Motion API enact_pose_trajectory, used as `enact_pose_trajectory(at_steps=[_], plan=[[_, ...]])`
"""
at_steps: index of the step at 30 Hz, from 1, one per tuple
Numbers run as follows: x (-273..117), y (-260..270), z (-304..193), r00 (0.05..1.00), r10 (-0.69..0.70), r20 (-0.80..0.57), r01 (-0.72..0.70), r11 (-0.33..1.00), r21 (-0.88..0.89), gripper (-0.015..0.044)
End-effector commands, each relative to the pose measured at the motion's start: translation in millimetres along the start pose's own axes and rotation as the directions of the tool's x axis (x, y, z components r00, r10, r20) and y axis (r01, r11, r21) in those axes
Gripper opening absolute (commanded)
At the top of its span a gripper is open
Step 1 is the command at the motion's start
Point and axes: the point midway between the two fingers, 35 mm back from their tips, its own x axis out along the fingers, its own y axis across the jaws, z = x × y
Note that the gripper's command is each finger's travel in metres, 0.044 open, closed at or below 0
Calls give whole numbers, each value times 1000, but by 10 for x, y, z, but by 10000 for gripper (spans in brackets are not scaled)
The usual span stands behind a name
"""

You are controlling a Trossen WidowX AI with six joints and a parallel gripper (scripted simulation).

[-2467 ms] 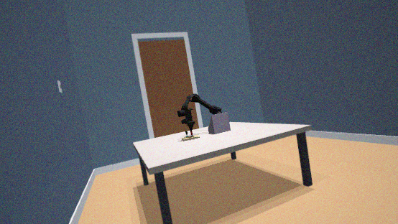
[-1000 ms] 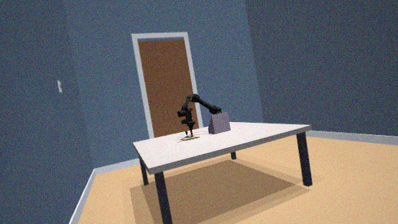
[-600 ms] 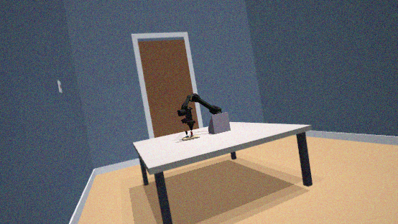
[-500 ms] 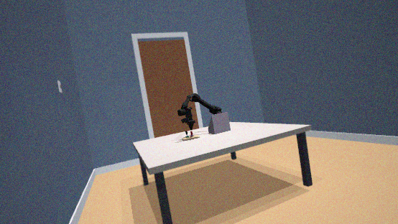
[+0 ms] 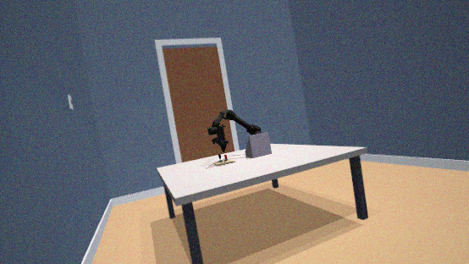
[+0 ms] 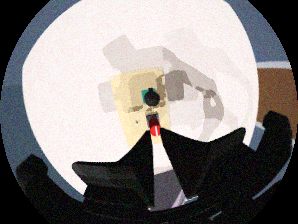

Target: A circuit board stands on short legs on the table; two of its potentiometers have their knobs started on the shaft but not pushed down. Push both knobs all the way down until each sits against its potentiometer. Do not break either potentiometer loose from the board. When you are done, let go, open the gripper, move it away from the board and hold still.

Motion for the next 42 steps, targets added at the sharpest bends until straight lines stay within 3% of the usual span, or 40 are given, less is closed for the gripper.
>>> enact_pose_trajectory(at_steps=[1,9,13,42], plan=[[-128,11,168,1000,1,-4,-1,1000,2,0],[-338,-32,375,1000,-4,-13,4,1000,-5,0],[-138,-35,373,1000,-4,-12,4,1000,-5,0],[72,-37,370,1000,-5,-12,5,1000,-5,0]])
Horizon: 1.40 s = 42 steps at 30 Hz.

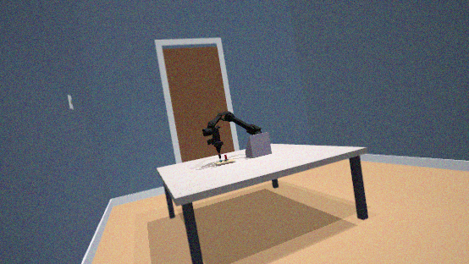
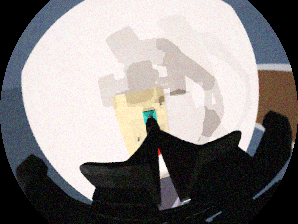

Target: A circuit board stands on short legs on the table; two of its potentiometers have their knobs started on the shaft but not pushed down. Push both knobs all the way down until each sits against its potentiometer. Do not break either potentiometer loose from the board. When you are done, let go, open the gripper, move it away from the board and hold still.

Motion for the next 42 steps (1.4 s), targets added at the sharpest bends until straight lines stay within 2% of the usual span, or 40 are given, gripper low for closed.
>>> enact_pose_trajectory(at_steps=[1,42], plan=[[48,14,-26,1000,-6,-6,6,1000,-12,0],[117,13,-26,1000,-6,-6,6,1000,-12,0]])
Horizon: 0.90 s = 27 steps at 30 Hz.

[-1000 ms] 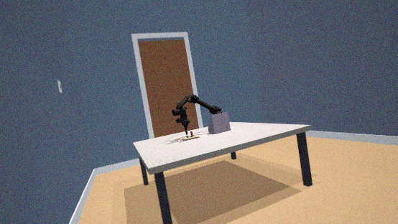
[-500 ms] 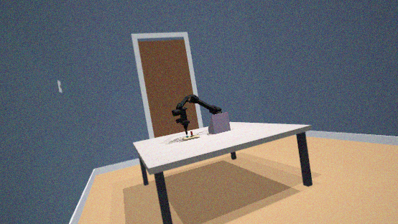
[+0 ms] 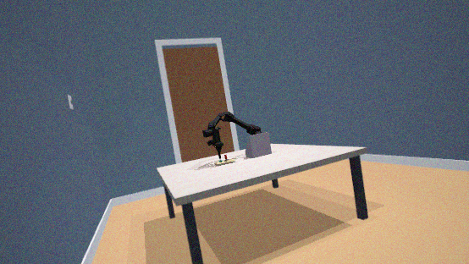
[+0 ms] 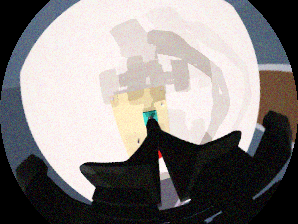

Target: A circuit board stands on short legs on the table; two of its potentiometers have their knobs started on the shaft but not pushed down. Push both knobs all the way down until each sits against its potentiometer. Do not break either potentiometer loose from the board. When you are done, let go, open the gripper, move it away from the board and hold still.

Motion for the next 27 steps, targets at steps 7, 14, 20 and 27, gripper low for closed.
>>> enact_pose_trajectory(at_steps=[7,14,20,27], plan=[[0,9,-13,1000,-4,-3,4,1000,-8,0],[0,9,-13,1000,-4,-3,4,1000,-8,0],[27,8,-13,1000,-4,-3,4,1000,-8,0],[36,8,-13,1000,-5,-3,5,1000,-8,0]])
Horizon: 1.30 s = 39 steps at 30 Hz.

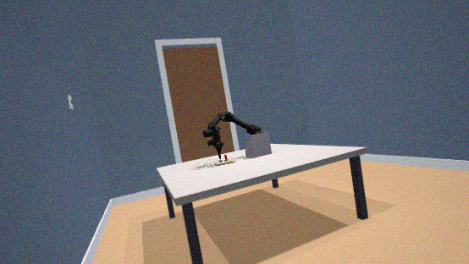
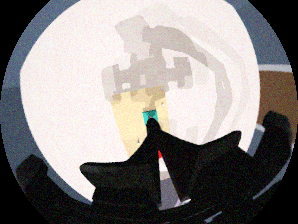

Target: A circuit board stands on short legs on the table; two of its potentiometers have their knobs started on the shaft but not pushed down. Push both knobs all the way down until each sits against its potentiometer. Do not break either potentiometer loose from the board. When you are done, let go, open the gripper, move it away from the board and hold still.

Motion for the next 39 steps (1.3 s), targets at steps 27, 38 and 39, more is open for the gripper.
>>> enact_pose_trajectory(at_steps=[27,38,39], plan=[[103,3,-6,1000,-4,-3,4,1000,-4,0],[130,3,-6,1000,-4,-3,4,1000,-4,0],[137,3,-6,1000,-4,-3,4,1000,-4,0]])
